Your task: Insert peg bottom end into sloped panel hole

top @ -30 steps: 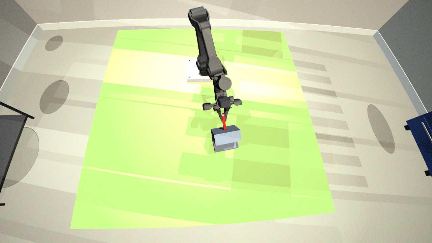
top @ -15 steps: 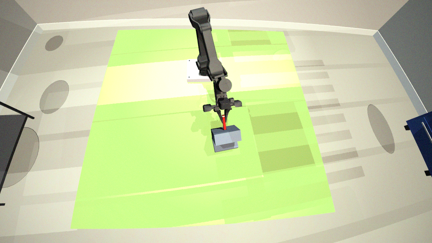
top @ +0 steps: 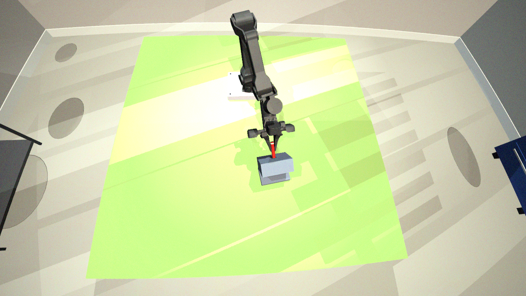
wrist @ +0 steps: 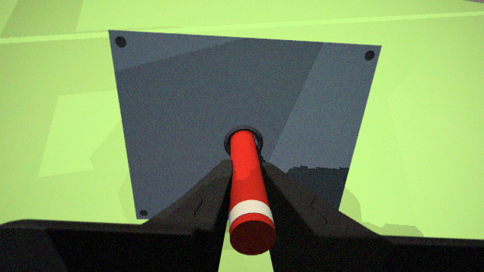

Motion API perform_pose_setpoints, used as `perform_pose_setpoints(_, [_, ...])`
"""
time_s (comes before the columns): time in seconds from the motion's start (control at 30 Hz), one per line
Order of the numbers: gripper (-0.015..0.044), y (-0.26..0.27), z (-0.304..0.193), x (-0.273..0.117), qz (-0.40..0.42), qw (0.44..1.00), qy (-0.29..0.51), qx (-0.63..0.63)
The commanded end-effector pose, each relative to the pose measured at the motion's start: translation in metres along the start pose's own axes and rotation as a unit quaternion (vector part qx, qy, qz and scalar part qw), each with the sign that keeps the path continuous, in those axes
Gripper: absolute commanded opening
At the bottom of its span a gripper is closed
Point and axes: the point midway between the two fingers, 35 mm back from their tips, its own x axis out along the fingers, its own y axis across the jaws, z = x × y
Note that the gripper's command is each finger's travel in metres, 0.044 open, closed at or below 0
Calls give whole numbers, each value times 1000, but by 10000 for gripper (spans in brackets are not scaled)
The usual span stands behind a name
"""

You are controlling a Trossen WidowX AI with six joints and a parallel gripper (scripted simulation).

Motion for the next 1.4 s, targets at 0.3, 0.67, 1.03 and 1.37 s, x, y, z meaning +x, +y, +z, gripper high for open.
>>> perform_pose_setpoints(0.3, [0,1,2,7,2,1000,-3,-2])
perform_pose_setpoints(0.67, [0,1,3,12,2,1000,-3,-2])
perform_pose_setpoints(1.03, [0,0,0,12,0,1000,0,0])
perform_pose_setpoints(1.37, [210,0,0,12,0,1000,0,0])
